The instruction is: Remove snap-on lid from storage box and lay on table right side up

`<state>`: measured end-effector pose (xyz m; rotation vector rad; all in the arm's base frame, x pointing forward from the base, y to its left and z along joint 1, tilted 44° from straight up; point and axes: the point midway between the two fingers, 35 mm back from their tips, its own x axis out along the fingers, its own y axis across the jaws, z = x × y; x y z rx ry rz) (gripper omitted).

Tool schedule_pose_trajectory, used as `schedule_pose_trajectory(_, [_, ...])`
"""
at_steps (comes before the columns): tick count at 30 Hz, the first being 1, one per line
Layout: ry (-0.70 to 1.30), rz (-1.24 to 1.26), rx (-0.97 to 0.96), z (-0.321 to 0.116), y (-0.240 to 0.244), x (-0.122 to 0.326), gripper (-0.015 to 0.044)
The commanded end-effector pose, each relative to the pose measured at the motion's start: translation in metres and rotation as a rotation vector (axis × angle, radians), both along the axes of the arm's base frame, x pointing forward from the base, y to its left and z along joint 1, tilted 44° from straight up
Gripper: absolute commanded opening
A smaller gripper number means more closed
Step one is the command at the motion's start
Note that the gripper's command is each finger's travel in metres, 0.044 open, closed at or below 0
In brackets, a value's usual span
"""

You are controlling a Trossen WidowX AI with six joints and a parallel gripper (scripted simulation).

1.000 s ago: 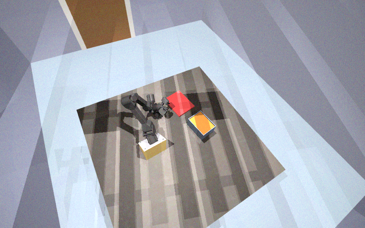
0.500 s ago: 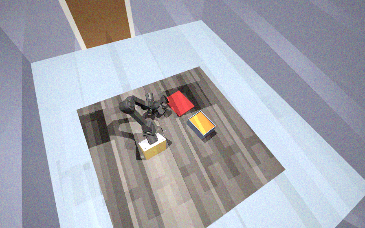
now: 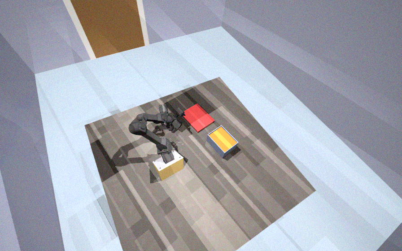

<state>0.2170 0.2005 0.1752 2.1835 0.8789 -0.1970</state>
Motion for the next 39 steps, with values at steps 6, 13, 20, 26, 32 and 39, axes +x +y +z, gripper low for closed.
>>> schedule_pose_trajectory(6, [-0.008, 0.003, 0.003, 0.014, -0.011, -0.005, 0.044])
schedule_pose_trajectory(13, [-0.008, 0.003, 0.003, 0.012, -0.014, -0.006, 0.044])
schedule_pose_trajectory(20, [-0.008, 0.003, 0.003, 0.012, -0.014, -0.006, 0.044])
schedule_pose_trajectory(26, [-0.008, 0.003, 0.003, 0.012, -0.014, -0.006, 0.044])
schedule_pose_trajectory(32, [-0.008, 0.003, 0.003, 0.012, -0.014, -0.006, 0.044])
schedule_pose_trajectory(39, [-0.008, 0.003, 0.003, 0.012, -0.014, -0.006, 0.044])
